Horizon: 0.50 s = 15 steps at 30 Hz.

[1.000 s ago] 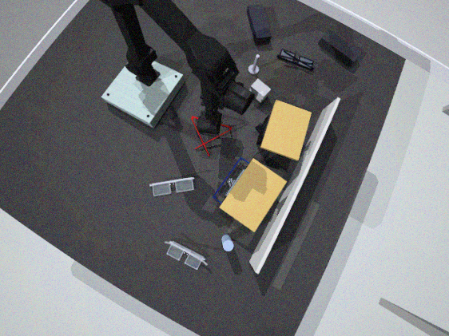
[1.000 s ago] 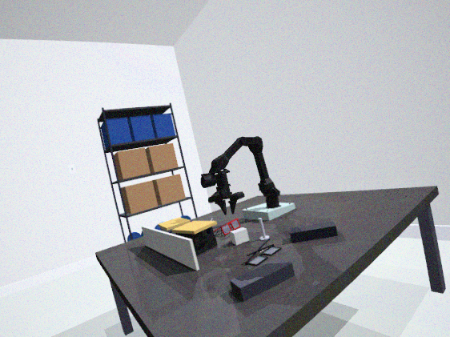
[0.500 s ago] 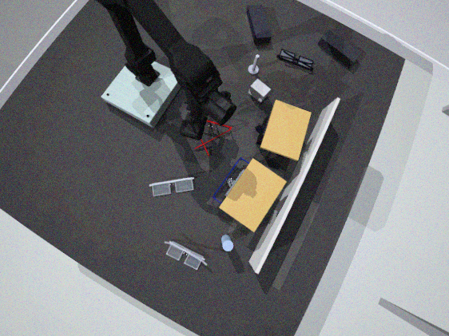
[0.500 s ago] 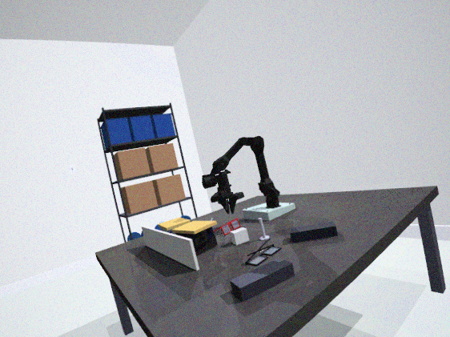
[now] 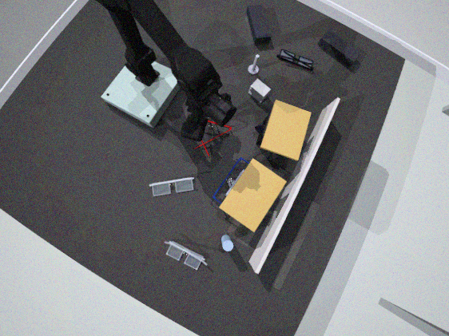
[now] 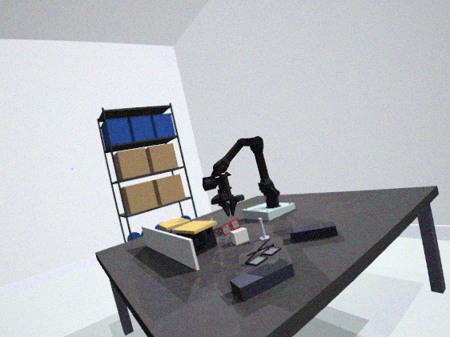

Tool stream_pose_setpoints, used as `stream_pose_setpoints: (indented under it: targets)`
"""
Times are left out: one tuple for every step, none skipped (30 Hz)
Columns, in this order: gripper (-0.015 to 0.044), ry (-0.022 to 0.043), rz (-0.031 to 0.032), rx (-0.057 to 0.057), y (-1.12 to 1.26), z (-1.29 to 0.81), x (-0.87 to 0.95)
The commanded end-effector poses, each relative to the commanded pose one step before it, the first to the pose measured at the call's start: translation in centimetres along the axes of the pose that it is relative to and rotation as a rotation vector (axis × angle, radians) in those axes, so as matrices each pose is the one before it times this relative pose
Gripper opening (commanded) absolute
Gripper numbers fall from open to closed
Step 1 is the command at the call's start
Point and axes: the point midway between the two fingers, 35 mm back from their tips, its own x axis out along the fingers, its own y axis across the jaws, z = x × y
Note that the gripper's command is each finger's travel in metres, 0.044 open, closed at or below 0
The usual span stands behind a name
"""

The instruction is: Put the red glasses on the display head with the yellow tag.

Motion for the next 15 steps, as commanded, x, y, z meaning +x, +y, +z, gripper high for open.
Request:
stream_pose_setpoints:
  targets:
    - [0.012, 0.00957, 0.00233, 0.0028, 0.184, -0.168, 0.918]
    - [0.012, 0.0, 0.00002, 0.0, 0.021, 0.008, 0.162]
    - [0.012, 0.0, 0.00002, 0.0, 0.022, 0.007, 0.161]
    - [0.012, 0.0, 0.00002, 0.0, 0.023, 0.006, 0.161]
    - [0.012, 0.0, 0.00002, 0.0, 0.023, 0.005, 0.161]
    - [0.012, 0.0, 0.00003, 0.0, 0.024, 0.004, 0.161]
    - [0.012, 0.0, 0.00003, 0.0, 0.025, 0.003, 0.16]
    - [0.012, 0.0, 0.00003, 0.0, 0.025, 0.002, 0.16]
    - [0.012, 0.0, 0.00003, 0.0, 0.026, 0.001, 0.16]
    - [0.012, 0.0, 0.00003, 0.0, 0.026, 0.0, 0.159]
    - [0.012, 0.00001, 0.00003, 0.0, 0.027, -0.001, 0.159]
    - [0.012, 0.00001, 0.00003, 0.0, 0.027, -0.002, 0.159]
    - [0.012, 0.00001, 0.00003, 0.0, 0.028, -0.003, 0.158]
    - [0.012, 0.00001, 0.00003, 0.0, 0.028, -0.004, 0.158]
    - [0.012, 0.00001, 0.00003, 0.0, 0.028, -0.005, 0.158]
